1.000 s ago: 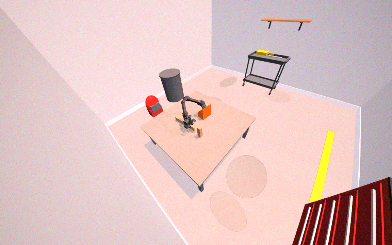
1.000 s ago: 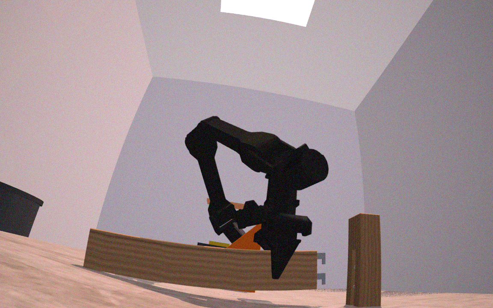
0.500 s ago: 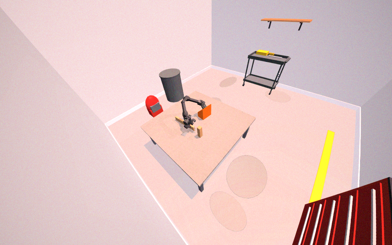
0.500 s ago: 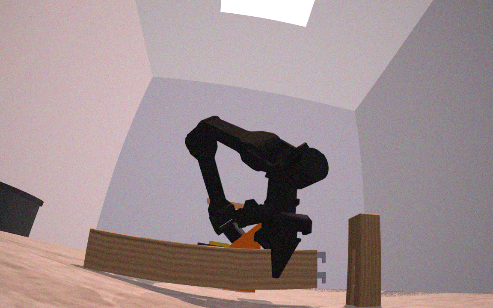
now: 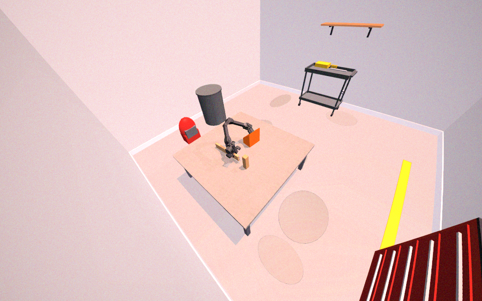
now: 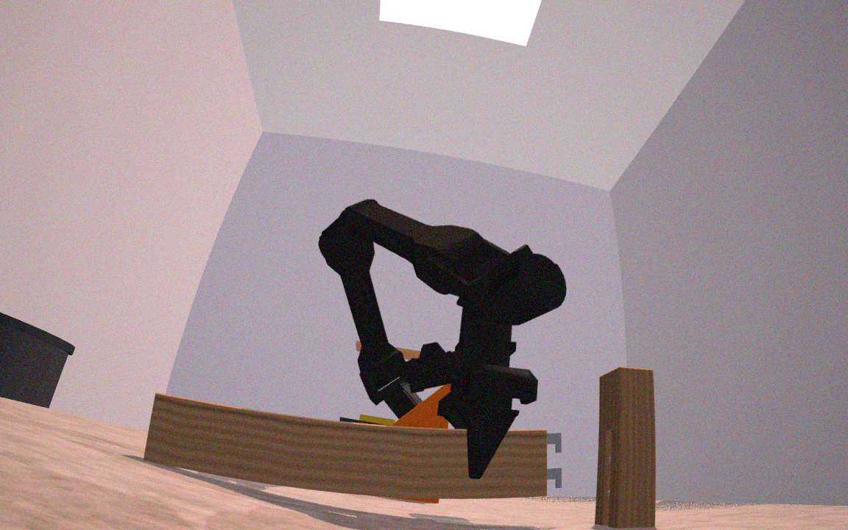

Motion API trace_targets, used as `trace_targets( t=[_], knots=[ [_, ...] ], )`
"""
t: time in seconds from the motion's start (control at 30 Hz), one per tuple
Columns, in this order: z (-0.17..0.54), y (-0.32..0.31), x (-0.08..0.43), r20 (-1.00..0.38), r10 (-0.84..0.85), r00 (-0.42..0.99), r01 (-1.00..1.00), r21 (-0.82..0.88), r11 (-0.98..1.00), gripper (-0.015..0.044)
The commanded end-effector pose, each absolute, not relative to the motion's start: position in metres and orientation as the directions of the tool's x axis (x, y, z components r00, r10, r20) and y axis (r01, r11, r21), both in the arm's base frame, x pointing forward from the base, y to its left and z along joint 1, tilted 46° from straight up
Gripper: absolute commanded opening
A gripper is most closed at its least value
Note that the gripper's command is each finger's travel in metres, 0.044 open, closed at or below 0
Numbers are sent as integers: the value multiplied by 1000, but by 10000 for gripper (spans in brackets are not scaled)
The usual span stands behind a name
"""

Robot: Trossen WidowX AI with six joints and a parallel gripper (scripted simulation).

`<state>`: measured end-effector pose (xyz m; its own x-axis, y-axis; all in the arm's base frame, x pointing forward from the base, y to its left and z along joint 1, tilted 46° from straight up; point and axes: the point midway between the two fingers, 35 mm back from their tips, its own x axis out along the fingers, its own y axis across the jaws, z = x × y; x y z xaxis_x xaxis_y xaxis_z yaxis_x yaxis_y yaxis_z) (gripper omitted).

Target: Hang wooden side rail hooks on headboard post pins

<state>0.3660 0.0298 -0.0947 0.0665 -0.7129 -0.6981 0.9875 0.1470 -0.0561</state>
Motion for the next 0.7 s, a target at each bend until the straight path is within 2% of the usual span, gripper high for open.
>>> trace_targets(
  t=[0.0, 0.67],
  knots=[
    [-95, 36, 366, -700, -710, 78, 986, -53, 160, 0],
    [-96, 37, 366, -700, -710, 78, 986, -53, 160, 0]
  ],
)
